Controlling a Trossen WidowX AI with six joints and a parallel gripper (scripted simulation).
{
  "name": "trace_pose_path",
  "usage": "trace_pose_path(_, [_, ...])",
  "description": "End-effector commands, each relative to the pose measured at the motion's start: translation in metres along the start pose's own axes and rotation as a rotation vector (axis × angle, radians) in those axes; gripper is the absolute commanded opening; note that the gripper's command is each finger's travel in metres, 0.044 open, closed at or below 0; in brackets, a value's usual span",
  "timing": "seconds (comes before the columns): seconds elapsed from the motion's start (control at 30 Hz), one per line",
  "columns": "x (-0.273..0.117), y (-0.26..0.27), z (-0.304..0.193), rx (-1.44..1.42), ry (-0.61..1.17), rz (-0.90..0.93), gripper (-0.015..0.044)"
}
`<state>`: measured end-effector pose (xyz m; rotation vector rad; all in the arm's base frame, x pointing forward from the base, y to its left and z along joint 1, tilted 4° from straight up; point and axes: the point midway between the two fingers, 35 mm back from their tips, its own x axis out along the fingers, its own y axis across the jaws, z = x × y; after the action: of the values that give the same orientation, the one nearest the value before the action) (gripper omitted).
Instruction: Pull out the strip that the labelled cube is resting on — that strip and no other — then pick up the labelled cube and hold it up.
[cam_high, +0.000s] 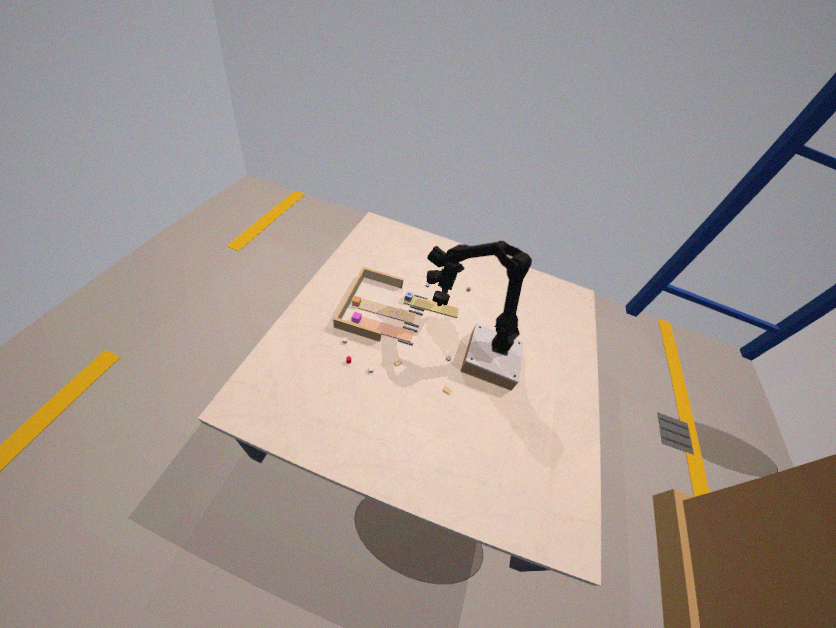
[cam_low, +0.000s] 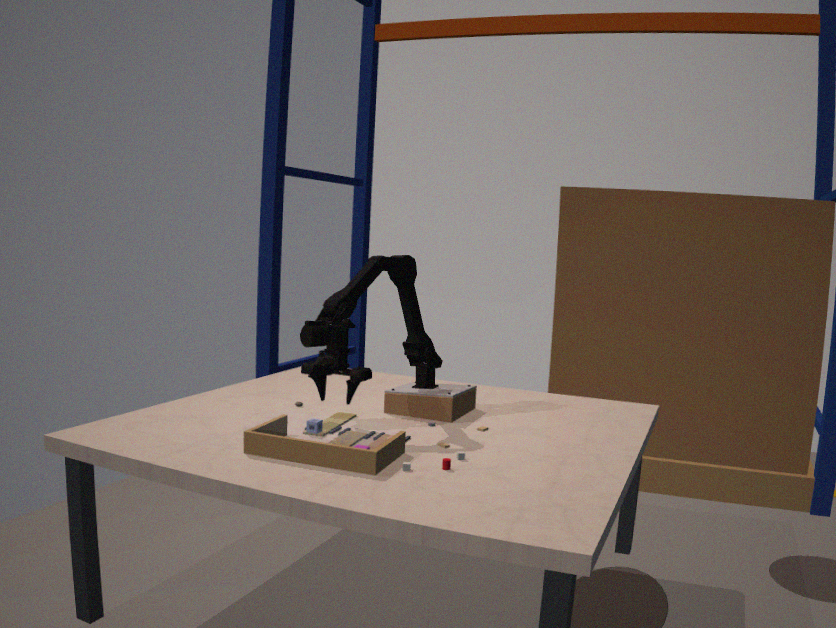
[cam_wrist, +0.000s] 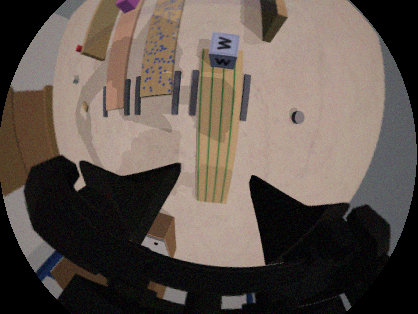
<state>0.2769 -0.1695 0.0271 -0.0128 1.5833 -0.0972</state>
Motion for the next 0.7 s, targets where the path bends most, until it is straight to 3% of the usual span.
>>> trace_pose_path(0.0, [-0.001, 0.001, 0.015, 0.004, 0.005, 0.000, 0.0440])
trace_pose_path(0.67, [-0.014, 0.007, 0.103, 0.005, -0.002, 0.001, 0.0440])
